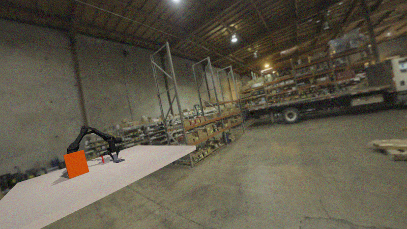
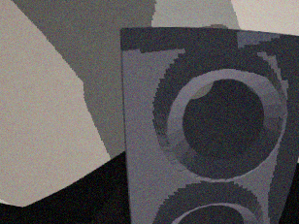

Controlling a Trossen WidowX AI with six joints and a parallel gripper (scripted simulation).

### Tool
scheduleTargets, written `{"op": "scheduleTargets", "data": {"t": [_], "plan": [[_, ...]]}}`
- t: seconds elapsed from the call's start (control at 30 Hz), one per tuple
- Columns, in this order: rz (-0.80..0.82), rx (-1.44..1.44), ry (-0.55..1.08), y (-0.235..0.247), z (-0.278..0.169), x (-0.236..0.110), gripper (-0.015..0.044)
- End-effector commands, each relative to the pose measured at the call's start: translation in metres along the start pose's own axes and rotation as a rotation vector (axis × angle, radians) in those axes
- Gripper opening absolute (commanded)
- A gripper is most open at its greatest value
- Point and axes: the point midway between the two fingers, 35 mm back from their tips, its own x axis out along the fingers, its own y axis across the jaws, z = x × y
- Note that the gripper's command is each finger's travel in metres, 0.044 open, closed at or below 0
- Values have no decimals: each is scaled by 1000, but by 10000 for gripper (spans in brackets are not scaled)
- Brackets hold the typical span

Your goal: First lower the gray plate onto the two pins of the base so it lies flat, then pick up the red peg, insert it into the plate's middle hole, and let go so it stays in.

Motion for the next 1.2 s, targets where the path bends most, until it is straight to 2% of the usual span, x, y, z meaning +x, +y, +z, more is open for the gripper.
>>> {"op": "scheduleTargets", "data": {"t": [0.0,1.17], "plan": [[1,4,2,0,0,1,0],[0,4,14,-7,-10,-107,0]]}}
